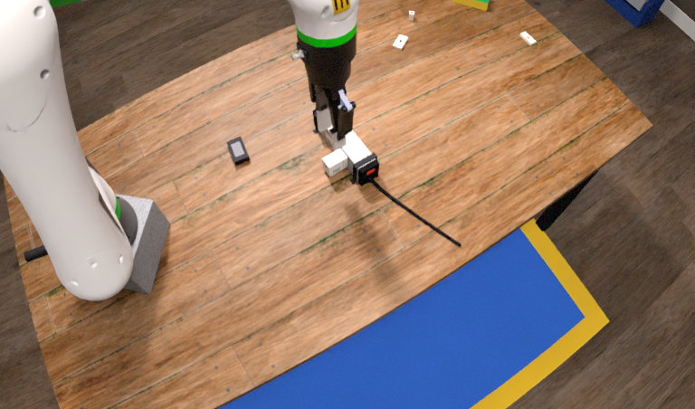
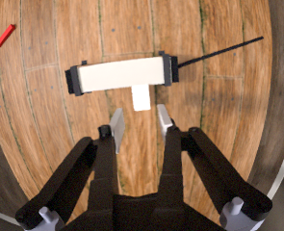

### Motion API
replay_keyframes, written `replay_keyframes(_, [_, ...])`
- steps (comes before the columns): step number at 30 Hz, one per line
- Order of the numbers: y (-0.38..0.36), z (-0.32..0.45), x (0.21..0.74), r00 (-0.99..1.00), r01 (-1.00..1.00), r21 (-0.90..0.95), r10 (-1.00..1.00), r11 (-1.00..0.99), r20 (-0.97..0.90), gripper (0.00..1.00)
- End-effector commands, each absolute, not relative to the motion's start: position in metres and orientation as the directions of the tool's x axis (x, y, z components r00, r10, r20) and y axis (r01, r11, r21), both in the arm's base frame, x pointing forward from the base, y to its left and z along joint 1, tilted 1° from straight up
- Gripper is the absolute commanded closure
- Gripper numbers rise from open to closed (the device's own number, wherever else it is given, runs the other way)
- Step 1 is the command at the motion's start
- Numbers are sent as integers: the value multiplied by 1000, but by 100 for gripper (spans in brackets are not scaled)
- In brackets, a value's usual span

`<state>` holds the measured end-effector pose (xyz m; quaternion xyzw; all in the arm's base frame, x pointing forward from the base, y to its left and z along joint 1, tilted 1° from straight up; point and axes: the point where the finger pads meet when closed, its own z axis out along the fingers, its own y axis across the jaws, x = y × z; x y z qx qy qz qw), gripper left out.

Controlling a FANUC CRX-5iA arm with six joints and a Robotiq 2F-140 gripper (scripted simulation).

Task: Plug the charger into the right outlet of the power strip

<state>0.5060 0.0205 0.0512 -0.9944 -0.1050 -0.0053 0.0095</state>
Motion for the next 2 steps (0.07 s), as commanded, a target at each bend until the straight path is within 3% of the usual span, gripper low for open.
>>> replay_keyframes(1, [20,52,507,978,209,-17,209,-978,14,62])
replay_keyframes(2, [20,52,507,978,209,-17,209,-978,14,62])
